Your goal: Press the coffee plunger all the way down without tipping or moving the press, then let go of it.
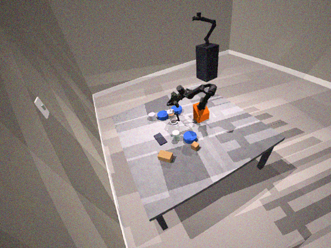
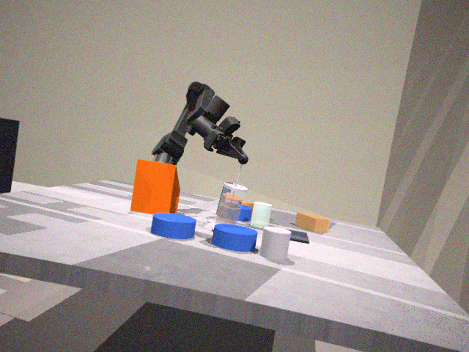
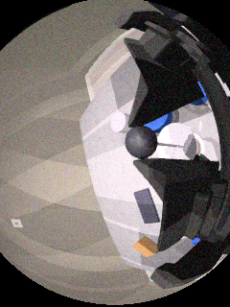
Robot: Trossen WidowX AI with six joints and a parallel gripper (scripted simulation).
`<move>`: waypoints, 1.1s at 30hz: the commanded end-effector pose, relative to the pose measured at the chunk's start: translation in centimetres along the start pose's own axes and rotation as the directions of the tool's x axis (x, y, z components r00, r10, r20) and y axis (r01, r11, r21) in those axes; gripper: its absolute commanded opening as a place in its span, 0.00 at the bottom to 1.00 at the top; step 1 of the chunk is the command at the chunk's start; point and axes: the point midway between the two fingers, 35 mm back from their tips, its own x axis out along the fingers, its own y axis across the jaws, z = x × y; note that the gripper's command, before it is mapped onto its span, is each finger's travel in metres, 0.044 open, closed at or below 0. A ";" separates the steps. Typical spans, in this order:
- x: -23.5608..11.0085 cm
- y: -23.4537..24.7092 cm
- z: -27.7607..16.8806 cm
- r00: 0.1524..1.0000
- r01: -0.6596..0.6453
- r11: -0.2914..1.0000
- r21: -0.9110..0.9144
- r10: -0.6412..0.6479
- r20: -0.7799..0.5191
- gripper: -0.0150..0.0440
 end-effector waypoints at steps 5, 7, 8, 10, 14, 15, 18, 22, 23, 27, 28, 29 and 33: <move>1.0 0.1 -3.9 0.997 0.005 0.999 0.047 -0.001 -0.072 0.47; 1.2 0.1 -4.1 0.997 0.004 0.999 0.047 -0.001 -0.071 0.47; 1.4 0.2 -4.2 0.997 0.004 0.999 0.048 0.000 -0.071 0.47; 1.6 0.2 -4.4 0.998 0.003 0.999 0.048 0.000 -0.070 0.47; 2.1 0.3 -4.7 0.998 0.002 0.999 0.049 0.002 -0.068 0.47; 2.3 0.3 -4.8 0.998 0.001 0.999 0.050 0.002 -0.068 0.47; 2.7 0.4 -4.8 0.998 0.000 0.999 0.050 0.003 -0.067 0.47; 3.1 0.3 -4.6 0.998 0.000 0.999 0.050 0.004 -0.067 0.47; 3.2 0.3 -4.6 0.998 -0.001 0.999 0.050 0.004 -0.067 0.47; 3.4 0.2 -4.4 0.998 -0.001 0.999 0.049 0.004 -0.066 0.47; 3.5 0.2 -4.4 0.998 -0.001 0.999 0.049 0.004 -0.066 0.47; 3.5 0.2 -4.3 0.998 -0.001 0.999 0.049 0.004 -0.066 0.47; 3.7 0.2 -4.2 0.998 -0.001 0.999 0.049 0.005 -0.066 0.47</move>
